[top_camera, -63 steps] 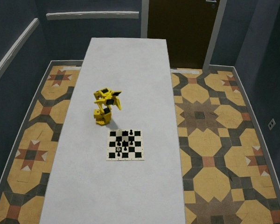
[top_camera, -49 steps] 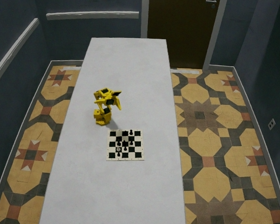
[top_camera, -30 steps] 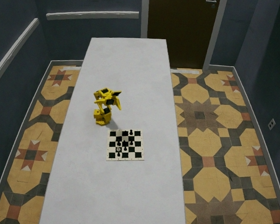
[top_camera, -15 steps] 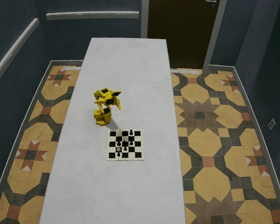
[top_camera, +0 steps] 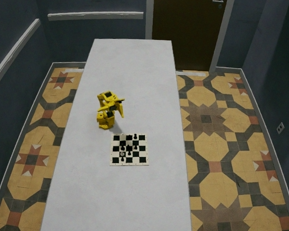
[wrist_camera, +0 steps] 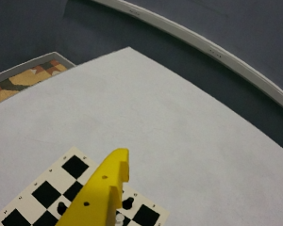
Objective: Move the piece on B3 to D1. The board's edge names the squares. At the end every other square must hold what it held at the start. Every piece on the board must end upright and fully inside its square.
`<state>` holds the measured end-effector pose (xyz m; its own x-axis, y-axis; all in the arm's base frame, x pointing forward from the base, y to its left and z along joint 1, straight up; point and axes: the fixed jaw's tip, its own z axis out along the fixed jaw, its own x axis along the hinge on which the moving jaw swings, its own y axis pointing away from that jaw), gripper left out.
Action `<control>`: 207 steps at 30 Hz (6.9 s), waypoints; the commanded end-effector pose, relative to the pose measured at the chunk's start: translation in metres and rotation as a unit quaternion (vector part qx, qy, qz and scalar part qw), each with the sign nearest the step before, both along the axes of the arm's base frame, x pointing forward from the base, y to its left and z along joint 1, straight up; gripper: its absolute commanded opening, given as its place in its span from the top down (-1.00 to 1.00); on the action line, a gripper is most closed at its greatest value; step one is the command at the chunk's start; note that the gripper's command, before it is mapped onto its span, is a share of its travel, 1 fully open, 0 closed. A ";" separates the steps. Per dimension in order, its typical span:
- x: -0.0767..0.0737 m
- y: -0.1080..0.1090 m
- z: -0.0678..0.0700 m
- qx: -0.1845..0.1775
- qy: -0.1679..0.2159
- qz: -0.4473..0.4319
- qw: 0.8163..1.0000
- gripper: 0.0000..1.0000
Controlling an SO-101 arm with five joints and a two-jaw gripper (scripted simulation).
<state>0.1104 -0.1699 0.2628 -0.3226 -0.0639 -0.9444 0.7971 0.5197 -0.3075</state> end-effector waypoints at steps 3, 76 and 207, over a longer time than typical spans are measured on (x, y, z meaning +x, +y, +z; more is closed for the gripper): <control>-0.011 -0.006 -0.026 0.088 0.020 -0.035 0.995 -0.62; -0.023 0.036 -0.131 0.489 0.165 -0.086 0.852 0.48; 0.041 0.095 -0.236 0.517 0.405 0.098 0.747 1.00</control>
